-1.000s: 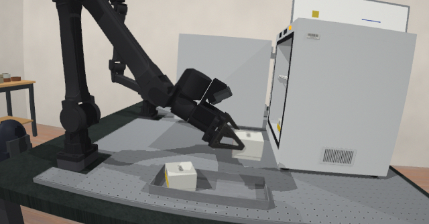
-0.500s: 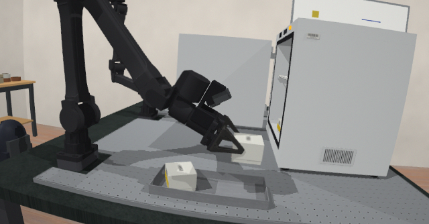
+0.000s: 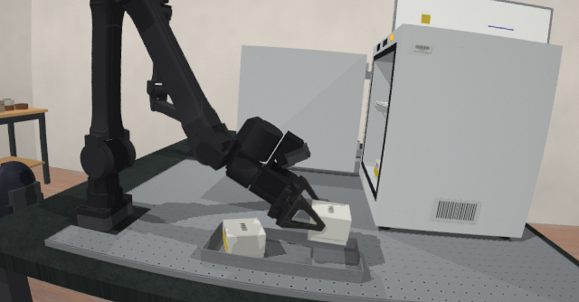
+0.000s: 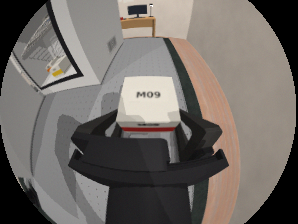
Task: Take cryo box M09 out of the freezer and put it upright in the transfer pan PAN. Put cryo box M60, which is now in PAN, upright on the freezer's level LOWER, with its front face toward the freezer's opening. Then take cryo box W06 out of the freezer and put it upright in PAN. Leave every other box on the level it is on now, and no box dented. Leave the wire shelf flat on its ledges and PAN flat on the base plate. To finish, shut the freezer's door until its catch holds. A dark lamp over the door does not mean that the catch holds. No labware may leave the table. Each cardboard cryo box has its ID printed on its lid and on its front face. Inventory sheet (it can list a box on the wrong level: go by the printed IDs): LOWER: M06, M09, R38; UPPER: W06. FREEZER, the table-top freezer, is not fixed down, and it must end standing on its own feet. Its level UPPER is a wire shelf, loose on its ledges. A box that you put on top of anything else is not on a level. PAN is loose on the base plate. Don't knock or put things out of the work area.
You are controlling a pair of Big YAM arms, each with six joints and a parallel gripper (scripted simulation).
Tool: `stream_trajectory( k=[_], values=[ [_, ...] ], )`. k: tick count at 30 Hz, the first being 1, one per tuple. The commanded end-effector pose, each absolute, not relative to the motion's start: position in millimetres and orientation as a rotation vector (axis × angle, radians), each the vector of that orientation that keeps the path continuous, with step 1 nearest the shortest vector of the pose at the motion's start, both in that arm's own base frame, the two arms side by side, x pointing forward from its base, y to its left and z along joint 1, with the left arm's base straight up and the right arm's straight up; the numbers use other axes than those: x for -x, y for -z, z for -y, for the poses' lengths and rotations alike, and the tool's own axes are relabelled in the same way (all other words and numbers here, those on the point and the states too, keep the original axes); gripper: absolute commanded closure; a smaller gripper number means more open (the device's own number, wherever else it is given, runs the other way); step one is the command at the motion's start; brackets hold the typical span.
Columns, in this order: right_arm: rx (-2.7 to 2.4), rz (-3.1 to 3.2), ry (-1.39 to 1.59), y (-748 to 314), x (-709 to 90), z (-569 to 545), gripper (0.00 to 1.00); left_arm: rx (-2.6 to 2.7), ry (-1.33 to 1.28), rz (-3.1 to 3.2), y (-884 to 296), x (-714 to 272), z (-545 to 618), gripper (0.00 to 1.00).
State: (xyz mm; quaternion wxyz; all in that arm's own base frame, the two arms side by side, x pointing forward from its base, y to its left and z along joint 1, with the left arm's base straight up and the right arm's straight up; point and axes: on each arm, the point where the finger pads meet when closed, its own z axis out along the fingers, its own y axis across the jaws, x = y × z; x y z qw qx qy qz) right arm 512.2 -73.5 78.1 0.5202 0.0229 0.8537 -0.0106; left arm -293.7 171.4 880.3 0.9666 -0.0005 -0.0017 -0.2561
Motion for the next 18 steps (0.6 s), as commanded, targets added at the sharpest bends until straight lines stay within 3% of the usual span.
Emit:
stream_trajectory(
  k=[1,9,18],
  values=[
    [-0.031,-1.944,0.040,-117,-527,74,0.23,-0.008,0.529,-0.029,-885,279,-163,1.00],
    [-0.036,-1.998,0.033,-82,-519,74,0.23,-0.008,0.529,-0.029,-885,279,-163,1.00],
    [-0.033,-1.947,0.043,-118,-535,79,0.23,-0.008,0.529,-0.029,-885,279,-163,1.00]
  ],
)
